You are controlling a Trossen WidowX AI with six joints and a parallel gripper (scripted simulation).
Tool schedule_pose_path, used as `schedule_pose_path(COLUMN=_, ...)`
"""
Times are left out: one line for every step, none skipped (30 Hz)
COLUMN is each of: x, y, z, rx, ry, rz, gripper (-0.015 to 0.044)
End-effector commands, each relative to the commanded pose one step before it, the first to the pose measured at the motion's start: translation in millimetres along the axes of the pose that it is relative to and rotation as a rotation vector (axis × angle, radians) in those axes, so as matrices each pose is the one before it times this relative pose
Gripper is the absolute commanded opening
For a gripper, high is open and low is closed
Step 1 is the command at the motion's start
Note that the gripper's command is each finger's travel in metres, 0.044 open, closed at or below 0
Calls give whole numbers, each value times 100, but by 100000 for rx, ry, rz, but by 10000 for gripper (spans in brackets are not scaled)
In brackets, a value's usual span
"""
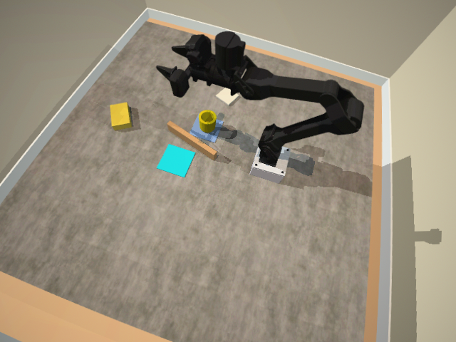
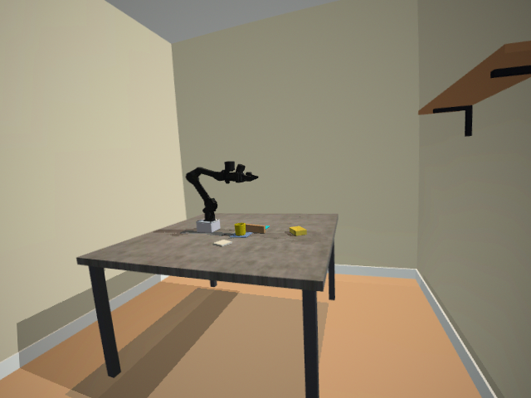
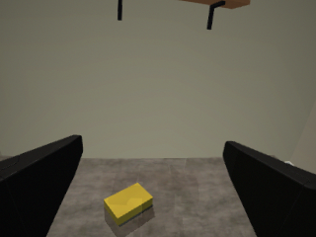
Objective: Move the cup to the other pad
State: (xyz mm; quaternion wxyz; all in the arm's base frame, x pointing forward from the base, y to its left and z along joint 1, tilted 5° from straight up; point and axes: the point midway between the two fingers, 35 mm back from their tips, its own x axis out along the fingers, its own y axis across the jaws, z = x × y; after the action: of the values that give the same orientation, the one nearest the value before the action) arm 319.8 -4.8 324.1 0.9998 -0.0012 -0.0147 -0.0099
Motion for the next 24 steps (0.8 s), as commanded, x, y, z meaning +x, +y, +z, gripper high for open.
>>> schedule_pose_path(x=125, y=-82, z=-331, rx=-1526, ry=1602, rz=-226, gripper=374)
schedule_pose_path(x=358, y=-235, z=-997, rx=-4548, ry=4825, rz=-532, gripper=348)
schedule_pose_path(x=571, y=-325, z=-1663, rx=-7475, ry=8084, rz=-397, gripper=321)
schedule_pose_path(x=695, y=-265, z=-2081, rx=-9216, ry=10175, rz=385, gripper=295)
schedule_pose_path(x=695, y=-85, z=-2058, rx=-9053, ry=10127, rz=1391, gripper=269)
schedule_pose_path(x=689, y=92, z=-2010, rx=-8859, ry=9934, rz=2400, gripper=243)
schedule_pose_path(x=679, y=263, z=-1946, rx=-8671, ry=9632, rz=3399, gripper=216)
schedule_pose_path(x=666, y=424, z=-1866, rx=-8491, ry=9222, rz=4375, gripper=190)
schedule_pose_path(x=552, y=475, z=-1467, rx=-6905, ry=7247, rz=4336, gripper=167)
schedule_pose_path(x=520, y=549, z=-1339, rx=-6532, ry=6574, rz=4749, gripper=167)
schedule_pose_path(x=597, y=651, z=-1169, rx=-6754, ry=6360, rz=5771, gripper=167)
schedule_pose_path(x=568, y=703, z=-1068, rx=-6562, ry=5745, rz=6179, gripper=167)
schedule_pose_path(x=532, y=736, z=-958, rx=-6312, ry=5061, rz=6449, gripper=167)
schedule_pose_path(x=499, y=764, z=-858, rx=-6121, ry=4418, rz=6693, gripper=167)
schedule_pose_path(x=473, y=796, z=-775, rx=-6038, ry=3838, rz=6990, gripper=167)
schedule_pose_path(x=452, y=835, z=-704, rx=-6057, ry=3287, rz=7356, gripper=167)
schedule_pose_path(x=433, y=879, z=-637, rx=-6163, ry=2725, rz=7785, gripper=167)
schedule_pose_path(x=349, y=760, z=-470, rx=-5202, ry=1786, rz=6762, gripper=167)
schedule_pose_path(x=171, y=379, z=-204, rx=-2563, ry=701, rz=3382, gripper=167)
schedule_pose_path(x=43, y=95, z=-48, rx=-642, ry=157, rz=852, gripper=167)
schedule_pose_path(x=1, y=82, z=-128, rx=-1, ry=11, rz=6, gripper=167)
schedule_pose_path(x=1, y=60, z=-93, rx=0, ry=8, rz=4, gripper=167)
schedule_pose_path(x=0, y=0, z=0, rx=0, ry=0, rz=0, gripper=167)
schedule_pose_path(x=0, y=0, z=0, rx=0, ry=0, rz=0, gripper=167)
